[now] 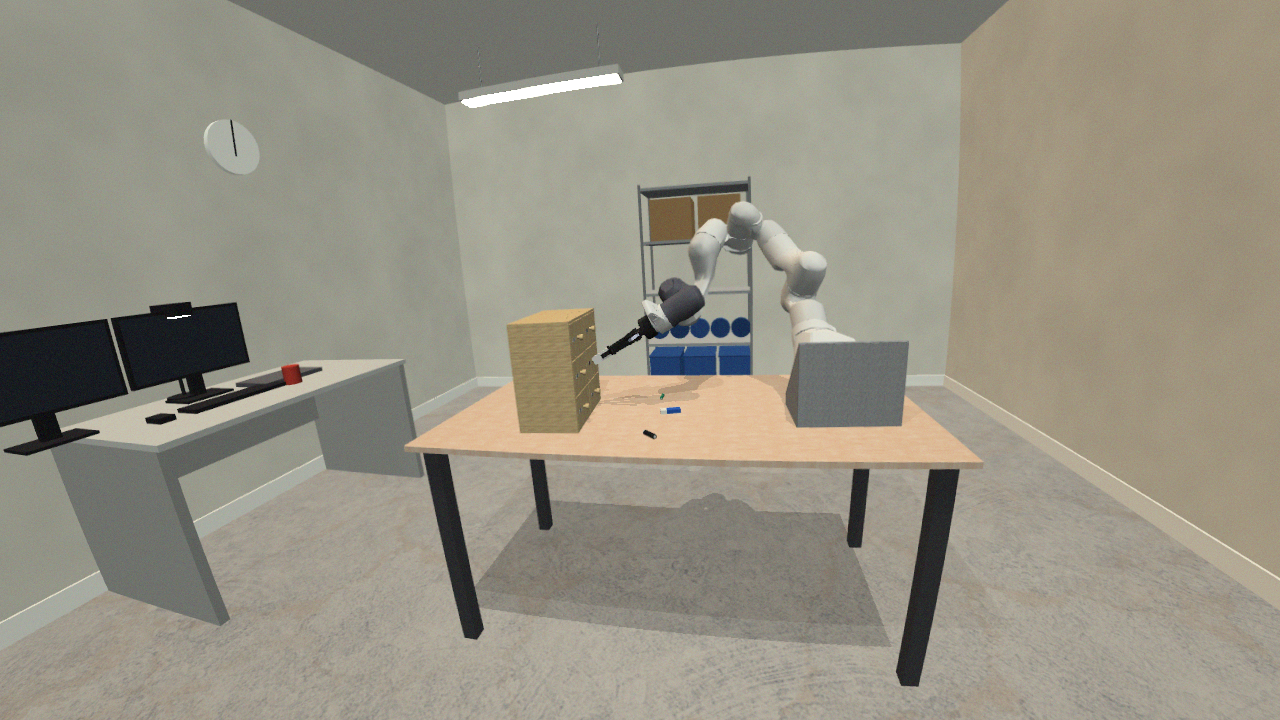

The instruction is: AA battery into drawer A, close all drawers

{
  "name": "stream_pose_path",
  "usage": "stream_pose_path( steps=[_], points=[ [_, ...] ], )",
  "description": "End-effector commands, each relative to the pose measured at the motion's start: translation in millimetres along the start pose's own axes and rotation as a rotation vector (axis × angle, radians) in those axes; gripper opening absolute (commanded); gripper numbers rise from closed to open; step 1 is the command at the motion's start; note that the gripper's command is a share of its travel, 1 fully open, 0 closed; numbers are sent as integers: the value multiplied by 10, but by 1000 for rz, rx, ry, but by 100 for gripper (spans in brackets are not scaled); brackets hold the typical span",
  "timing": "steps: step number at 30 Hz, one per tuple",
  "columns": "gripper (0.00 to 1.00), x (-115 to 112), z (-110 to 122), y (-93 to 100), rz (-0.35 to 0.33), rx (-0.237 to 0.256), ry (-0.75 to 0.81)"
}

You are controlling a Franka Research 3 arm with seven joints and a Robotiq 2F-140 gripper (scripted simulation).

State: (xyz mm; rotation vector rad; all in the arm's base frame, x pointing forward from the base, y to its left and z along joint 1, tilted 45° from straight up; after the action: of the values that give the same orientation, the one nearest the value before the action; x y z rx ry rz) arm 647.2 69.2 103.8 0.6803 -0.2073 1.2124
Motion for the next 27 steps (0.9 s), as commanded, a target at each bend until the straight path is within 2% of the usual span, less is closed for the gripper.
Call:
stream_pose_path(
  steps=[1,27],
  points=[
    [8,-20,12,-5,-4,-1,4],
    [8,-104,0,142,-4,-1,4]
  ],
)
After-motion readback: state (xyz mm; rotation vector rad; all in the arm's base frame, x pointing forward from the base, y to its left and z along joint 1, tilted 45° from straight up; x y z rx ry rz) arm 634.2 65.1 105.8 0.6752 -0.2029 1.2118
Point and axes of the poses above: the point where the finger pads meet when closed, its own y axis back along the fingers, its own z axis across the jaws, x = y × z, the point moved 3 cm from there along y, back along the fingers, and after that the axes turned 8 degrees about y, right-handed, at the moved point
